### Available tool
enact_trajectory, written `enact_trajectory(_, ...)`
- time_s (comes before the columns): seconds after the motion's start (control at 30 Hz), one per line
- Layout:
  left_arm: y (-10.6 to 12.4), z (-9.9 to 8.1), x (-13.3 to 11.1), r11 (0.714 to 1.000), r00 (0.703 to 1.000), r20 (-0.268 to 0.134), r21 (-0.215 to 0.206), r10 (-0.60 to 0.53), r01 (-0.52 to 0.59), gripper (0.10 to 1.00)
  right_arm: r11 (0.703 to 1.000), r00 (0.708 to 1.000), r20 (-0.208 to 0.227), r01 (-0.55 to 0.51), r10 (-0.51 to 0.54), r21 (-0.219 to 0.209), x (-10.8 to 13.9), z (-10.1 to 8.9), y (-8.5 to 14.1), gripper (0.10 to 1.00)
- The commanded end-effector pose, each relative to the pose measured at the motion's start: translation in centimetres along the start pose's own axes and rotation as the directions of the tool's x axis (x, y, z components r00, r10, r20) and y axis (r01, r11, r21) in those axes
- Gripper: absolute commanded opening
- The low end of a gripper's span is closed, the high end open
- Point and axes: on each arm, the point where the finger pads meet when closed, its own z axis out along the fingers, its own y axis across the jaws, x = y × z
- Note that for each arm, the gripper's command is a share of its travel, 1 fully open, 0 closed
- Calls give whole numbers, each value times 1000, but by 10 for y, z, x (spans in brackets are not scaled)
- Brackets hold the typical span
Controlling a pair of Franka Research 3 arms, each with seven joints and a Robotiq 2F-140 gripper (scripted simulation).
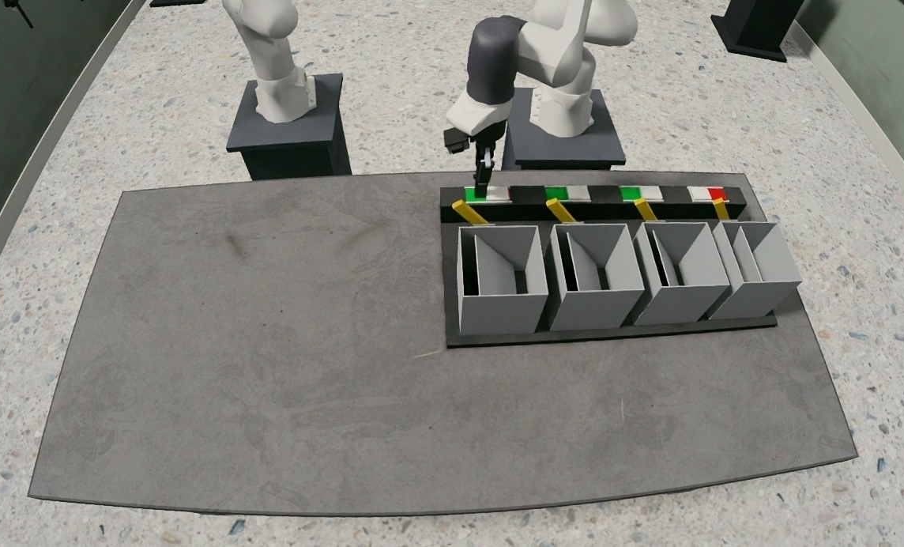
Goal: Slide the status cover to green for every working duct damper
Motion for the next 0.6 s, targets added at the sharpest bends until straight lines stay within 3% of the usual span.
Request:
enact_trajectory(0.0, -1, -1, -1, 1000, 1000, -3, 3, 7, -7, 99, 1000, 1000, 0, -4, 4, -1, 0, 0, 1, 1000)
enact_trajectory(0.57, -1, -1, -4, 1000, 1000, -3, 3, 7, -7, 99, 1000, 1000, 0, -4, 4, -1, 0, 0, 1, 1000)
